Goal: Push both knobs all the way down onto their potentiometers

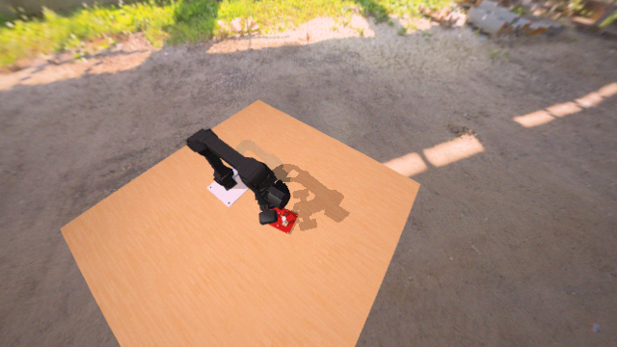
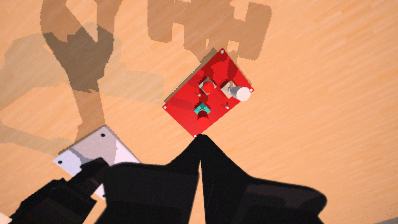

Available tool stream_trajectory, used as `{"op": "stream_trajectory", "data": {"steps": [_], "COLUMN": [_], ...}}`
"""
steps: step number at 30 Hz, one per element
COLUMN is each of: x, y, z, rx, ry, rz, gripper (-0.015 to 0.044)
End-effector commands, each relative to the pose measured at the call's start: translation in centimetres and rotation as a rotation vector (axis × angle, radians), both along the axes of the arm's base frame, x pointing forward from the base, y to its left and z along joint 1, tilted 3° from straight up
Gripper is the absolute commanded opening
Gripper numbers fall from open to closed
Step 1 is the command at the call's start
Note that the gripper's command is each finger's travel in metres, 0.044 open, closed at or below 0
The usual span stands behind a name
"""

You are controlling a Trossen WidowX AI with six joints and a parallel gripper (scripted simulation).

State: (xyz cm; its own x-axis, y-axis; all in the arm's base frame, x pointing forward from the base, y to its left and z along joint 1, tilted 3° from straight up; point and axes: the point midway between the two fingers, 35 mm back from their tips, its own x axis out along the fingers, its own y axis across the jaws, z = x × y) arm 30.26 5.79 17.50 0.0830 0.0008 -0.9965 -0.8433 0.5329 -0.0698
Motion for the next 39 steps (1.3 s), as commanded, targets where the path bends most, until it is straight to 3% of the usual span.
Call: {"op": "stream_trajectory", "data": {"steps": [1, 5, 39], "x": [0.2, 0.4, 0.5], "y": [-0.3, -0.4, -0.4], "z": [-0.1, -1.9, -4.0], "rx": [-0.011, -0.011, -0.011], "ry": [0.005, 0.005, 0.005], "rz": [-0.022, -0.022, -0.022], "gripper": [0.0000, 0.0000, 0.0000]}}
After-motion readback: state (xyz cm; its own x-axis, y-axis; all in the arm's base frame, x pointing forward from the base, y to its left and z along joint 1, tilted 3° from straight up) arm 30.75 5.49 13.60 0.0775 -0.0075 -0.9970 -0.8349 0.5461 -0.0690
